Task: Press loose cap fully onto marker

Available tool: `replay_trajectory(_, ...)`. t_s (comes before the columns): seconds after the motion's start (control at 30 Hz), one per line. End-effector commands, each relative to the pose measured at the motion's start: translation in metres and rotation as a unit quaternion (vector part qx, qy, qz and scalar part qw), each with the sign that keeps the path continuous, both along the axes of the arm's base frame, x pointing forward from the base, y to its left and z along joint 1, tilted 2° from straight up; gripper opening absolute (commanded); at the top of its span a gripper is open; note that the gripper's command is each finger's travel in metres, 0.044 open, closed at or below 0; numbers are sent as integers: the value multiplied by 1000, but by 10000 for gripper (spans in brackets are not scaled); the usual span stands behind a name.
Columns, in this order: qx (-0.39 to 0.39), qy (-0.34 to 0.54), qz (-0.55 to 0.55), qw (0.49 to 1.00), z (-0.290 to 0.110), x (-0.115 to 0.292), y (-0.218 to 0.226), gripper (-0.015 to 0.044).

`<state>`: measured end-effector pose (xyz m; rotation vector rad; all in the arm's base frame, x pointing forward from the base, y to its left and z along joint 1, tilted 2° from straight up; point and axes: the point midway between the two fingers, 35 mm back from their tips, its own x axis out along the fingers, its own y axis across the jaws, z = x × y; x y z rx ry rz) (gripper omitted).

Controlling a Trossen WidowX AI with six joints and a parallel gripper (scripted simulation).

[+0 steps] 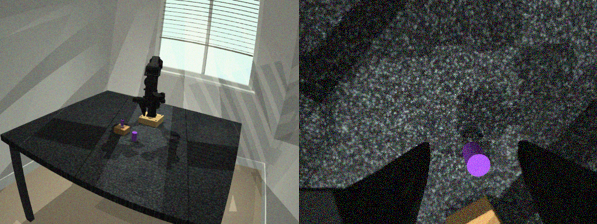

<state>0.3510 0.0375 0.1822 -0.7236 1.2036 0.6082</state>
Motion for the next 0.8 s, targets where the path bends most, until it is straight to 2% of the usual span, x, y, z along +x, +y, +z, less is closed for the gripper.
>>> replay_trajectory(0.0,-36,78,34,996,-44,-2,-57,248)
replay_trajectory(0.1,-40,99,44,993,-55,-4,-71,248)
replay_trajectory(0.3,-39,99,44,993,-58,-14,-65,248)
replay_trajectory(0.43,-39,99,44,993,-89,-12,-67,248)
replay_trajectory(0.77,-39,99,44,993,-106,-10,-68,248)
